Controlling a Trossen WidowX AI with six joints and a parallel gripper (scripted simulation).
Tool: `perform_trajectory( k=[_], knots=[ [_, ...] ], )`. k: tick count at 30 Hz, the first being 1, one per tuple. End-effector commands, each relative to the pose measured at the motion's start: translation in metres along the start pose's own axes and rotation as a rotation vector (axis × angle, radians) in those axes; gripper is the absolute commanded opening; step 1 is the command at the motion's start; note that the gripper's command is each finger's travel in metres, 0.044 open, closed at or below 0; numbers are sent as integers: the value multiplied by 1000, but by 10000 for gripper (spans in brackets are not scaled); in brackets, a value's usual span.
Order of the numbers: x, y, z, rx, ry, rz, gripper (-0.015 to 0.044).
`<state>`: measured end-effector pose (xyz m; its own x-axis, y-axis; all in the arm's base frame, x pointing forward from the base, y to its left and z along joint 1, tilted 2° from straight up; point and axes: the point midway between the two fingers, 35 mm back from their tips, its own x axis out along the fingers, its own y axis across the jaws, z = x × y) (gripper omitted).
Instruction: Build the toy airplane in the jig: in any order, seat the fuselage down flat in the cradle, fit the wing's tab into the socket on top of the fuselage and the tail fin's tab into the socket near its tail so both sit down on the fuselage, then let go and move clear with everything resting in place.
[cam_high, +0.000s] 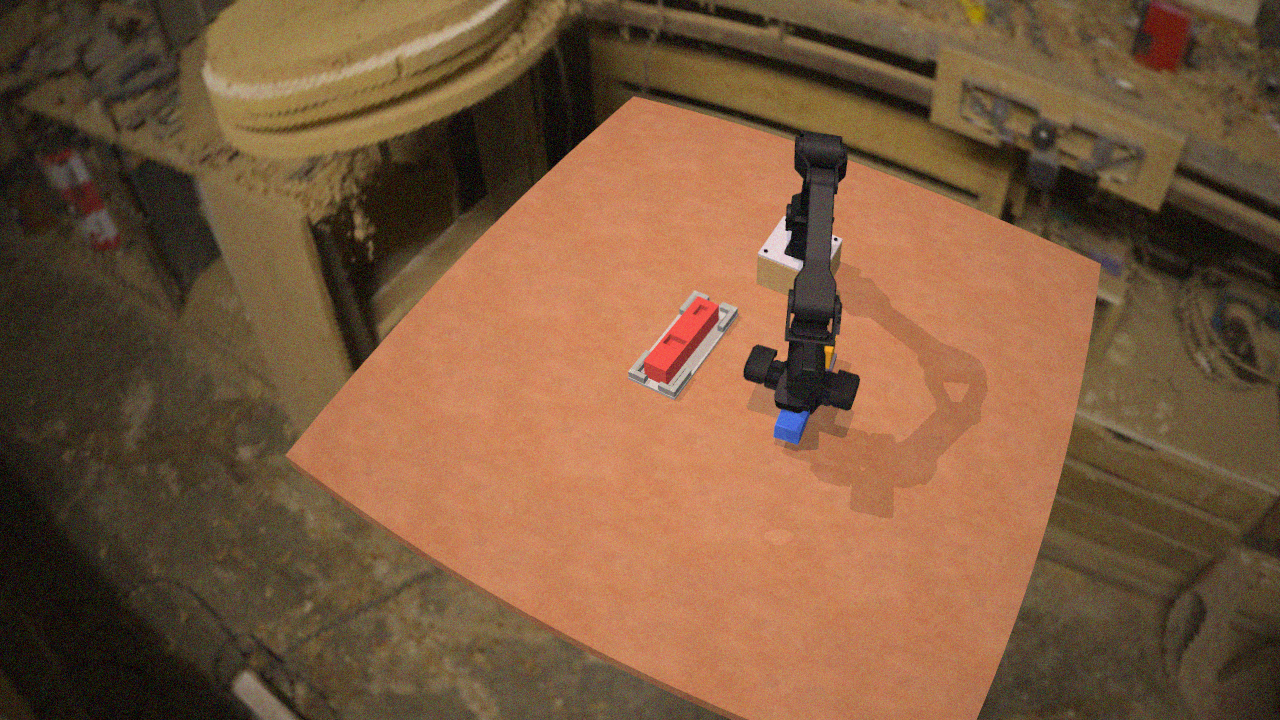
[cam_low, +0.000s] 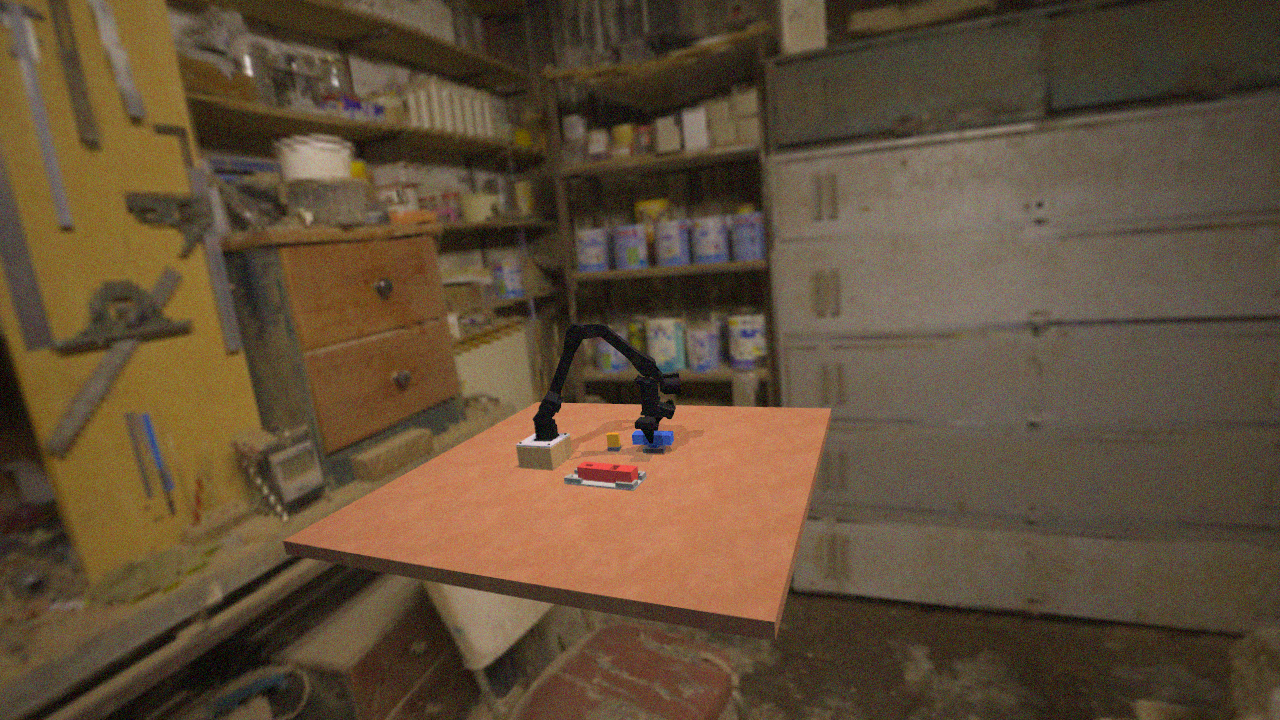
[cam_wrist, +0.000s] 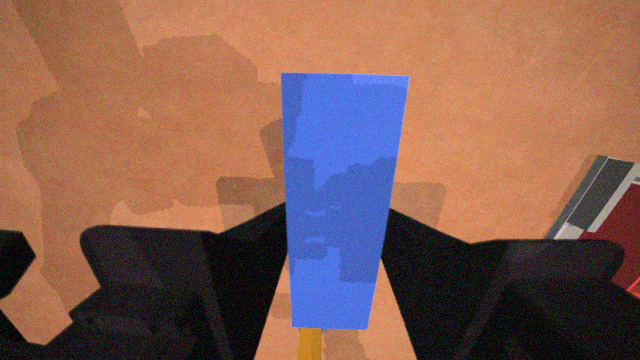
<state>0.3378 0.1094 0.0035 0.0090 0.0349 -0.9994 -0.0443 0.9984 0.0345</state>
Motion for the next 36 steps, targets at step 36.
perform_trajectory(
  k=[36],
  knots=[
    [-110, -3, 0, -27, -15, -1, 0]
  ],
)
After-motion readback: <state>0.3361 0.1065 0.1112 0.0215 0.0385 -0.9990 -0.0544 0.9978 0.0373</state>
